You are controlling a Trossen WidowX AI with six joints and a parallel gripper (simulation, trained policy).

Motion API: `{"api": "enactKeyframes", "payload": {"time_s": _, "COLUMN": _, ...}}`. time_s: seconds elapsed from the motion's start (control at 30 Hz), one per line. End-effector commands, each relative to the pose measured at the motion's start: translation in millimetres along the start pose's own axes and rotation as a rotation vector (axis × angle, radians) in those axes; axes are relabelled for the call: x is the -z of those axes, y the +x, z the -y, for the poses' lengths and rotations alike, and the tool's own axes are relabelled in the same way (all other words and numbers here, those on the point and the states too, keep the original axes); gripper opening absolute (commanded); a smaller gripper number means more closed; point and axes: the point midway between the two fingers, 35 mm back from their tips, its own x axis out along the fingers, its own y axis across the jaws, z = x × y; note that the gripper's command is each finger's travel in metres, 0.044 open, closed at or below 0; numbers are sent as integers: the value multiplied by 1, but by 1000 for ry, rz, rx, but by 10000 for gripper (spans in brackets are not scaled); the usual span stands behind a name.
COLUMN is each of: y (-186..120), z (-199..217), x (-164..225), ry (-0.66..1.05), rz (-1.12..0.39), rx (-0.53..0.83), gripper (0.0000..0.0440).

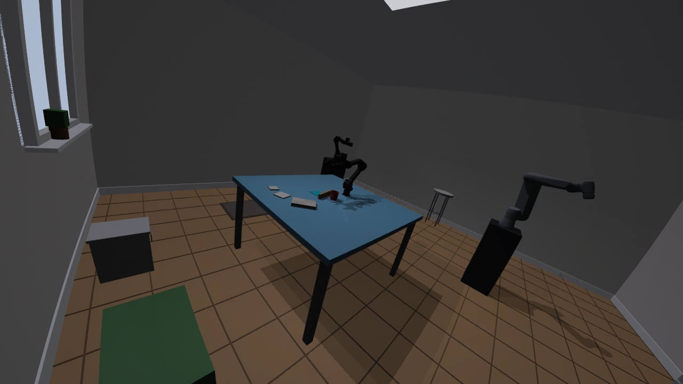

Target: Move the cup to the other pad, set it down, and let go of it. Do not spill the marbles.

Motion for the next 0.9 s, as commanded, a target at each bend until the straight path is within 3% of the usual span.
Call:
{"api": "enactKeyframes", "payload": {"time_s": 0.0, "y": 0, "z": 0, "x": 0, "ry": 1, "rz": -1, "rx": 0, "gripper": 374}}
{"api": "enactKeyframes", "payload": {"time_s": 0.4, "y": -5, "z": -4, "x": 3, "ry": 32, "rz": -78, "rx": -2, "gripper": 69}}
{"api": "enactKeyframes", "payload": {"time_s": 0.63, "y": -7, "z": -10, "x": 5, "ry": 82, "rz": -154, "rx": -13, "gripper": 53}}
{"api": "enactKeyframes", "payload": {"time_s": 0.87, "y": -9, "z": -17, "x": 7, "ry": 150, "rz": -238, "rx": -25, "gripper": 76}}
